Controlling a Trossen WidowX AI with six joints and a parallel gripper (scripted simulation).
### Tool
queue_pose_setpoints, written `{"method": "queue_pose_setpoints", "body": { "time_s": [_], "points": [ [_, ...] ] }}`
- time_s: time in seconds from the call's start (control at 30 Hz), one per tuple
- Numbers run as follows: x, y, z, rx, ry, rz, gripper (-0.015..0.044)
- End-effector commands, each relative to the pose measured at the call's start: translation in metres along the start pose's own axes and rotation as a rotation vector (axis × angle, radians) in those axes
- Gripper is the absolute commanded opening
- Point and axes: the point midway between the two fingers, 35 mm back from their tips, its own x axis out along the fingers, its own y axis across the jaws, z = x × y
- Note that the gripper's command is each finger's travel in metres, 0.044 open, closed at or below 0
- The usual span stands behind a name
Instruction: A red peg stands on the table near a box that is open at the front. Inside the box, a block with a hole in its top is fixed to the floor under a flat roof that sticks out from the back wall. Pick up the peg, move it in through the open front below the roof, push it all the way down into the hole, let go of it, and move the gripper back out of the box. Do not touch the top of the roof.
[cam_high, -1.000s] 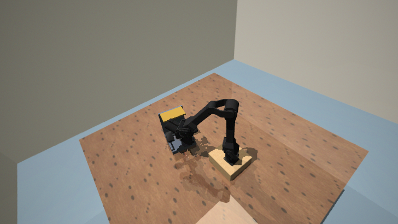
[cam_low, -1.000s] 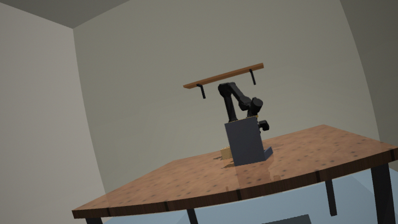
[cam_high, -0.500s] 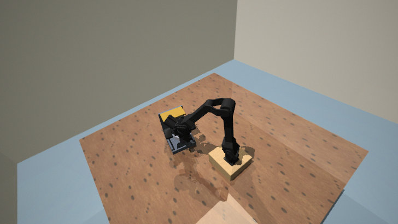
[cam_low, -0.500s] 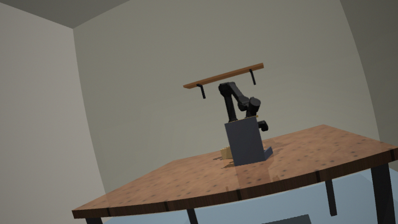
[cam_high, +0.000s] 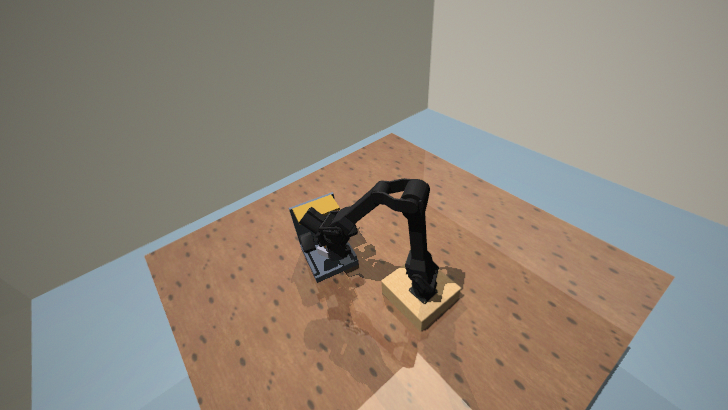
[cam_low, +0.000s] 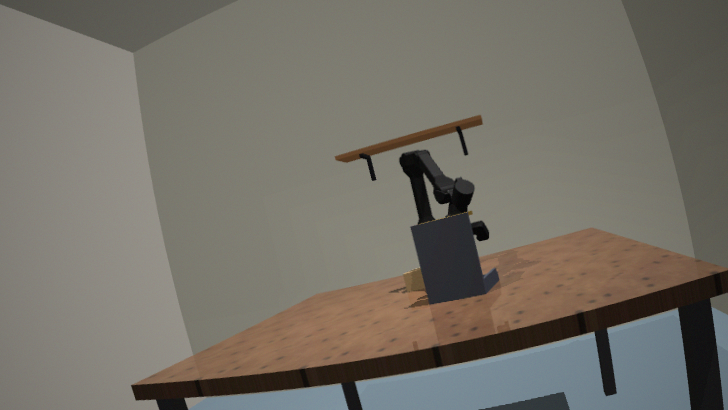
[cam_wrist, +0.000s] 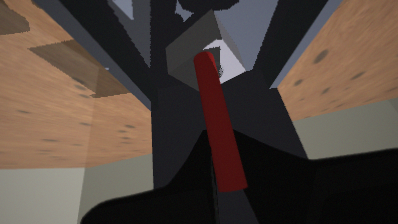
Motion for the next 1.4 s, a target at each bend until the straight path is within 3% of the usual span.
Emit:
{"method": "queue_pose_setpoints", "body": {
  "time_s": [0.0, 1.37],
  "points": [
    [0.001, -0.001, -0.003, 0.000, 0.002, -0.007, 0.0000],
    [0.015, -0.001, -0.018, 0.000, 0.004, -0.007, 0.0000]
  ]
}}
